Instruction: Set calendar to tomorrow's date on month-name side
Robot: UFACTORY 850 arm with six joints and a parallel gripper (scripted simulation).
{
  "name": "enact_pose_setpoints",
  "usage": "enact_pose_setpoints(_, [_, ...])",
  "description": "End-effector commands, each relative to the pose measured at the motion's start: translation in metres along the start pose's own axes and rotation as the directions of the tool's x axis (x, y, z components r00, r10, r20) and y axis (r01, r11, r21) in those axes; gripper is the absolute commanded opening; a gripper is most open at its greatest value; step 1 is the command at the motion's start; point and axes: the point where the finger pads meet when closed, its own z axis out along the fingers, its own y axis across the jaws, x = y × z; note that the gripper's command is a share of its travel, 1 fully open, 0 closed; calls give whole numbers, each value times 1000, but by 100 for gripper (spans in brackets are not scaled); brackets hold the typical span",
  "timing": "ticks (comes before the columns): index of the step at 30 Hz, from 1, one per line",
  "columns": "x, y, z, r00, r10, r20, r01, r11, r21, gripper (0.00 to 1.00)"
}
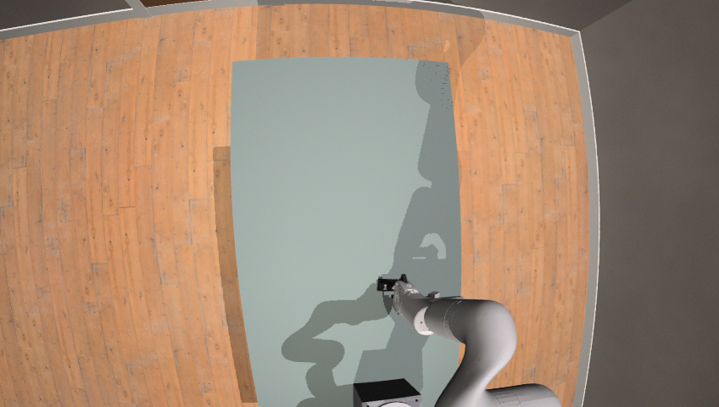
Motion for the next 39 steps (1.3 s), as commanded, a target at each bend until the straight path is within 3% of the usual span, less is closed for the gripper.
enact_pose_setpoints(1, [0,-1,5,1000,0,0,0,1000,1,47])
enact_pose_setpoints(39, [0,-1,12,1000,0,0,0,1000,1,47])
